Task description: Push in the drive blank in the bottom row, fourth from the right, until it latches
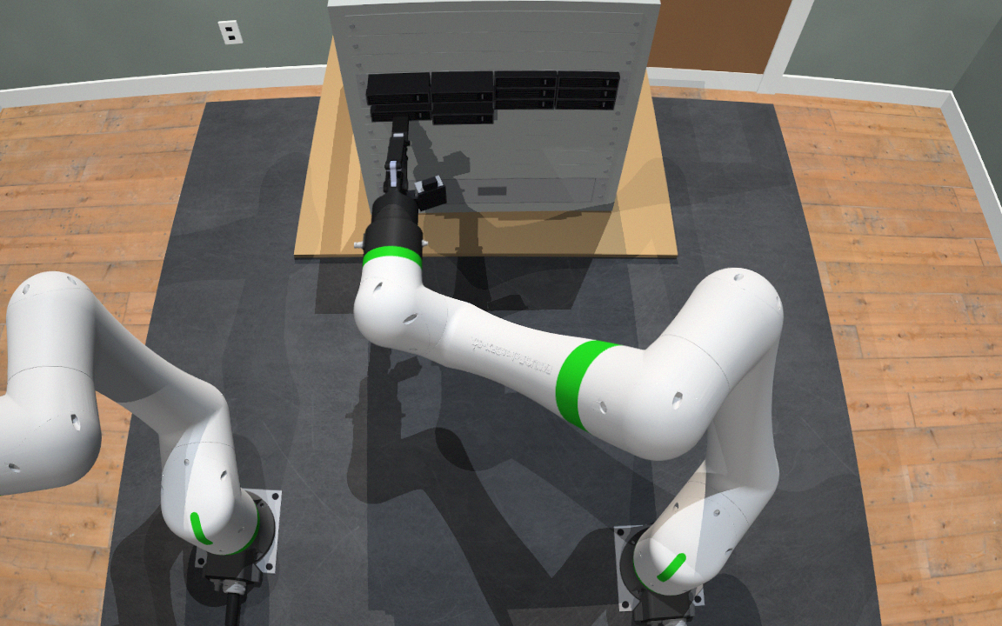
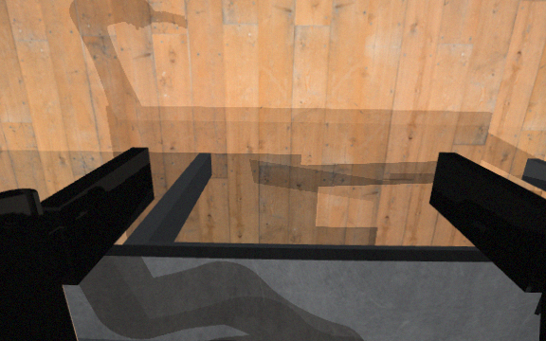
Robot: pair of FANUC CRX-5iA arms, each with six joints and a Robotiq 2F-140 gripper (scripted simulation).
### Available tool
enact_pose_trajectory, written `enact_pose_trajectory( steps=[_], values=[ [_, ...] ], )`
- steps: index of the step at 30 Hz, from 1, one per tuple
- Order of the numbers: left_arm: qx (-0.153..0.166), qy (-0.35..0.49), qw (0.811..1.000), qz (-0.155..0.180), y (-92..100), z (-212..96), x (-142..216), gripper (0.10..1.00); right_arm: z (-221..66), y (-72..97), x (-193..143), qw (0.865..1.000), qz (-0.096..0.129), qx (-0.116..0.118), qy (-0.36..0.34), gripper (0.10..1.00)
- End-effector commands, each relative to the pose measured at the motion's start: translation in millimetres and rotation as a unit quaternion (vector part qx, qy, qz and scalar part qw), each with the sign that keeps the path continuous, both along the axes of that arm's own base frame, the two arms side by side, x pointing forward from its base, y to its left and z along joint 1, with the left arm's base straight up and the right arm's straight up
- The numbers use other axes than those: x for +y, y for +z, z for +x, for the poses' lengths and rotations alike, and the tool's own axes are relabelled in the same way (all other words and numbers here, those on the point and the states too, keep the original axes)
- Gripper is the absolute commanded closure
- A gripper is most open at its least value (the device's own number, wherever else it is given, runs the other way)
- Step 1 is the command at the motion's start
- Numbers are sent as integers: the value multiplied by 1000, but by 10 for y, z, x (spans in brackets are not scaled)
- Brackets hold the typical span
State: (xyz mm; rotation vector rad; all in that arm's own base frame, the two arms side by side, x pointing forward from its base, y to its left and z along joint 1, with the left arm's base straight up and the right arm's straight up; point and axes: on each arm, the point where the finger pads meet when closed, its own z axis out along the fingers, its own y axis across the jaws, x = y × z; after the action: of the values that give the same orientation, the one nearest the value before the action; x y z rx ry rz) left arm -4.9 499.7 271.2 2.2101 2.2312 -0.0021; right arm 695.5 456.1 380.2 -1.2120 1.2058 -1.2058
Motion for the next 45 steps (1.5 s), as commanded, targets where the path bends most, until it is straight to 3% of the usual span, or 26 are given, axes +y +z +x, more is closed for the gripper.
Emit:
enact_pose_trajectory(
  steps=[1, 45],
  values=[
    [0, 0, 1000, 1, 8, 1, 2, 98, 4, 15, -1, 1000, 1, -1, 0, 999],
    [0, 0, 1000, 1, 8, 1, 2, 98, 159, 16, 0, 1000, 1, -1, 0, 999]
  ],
)
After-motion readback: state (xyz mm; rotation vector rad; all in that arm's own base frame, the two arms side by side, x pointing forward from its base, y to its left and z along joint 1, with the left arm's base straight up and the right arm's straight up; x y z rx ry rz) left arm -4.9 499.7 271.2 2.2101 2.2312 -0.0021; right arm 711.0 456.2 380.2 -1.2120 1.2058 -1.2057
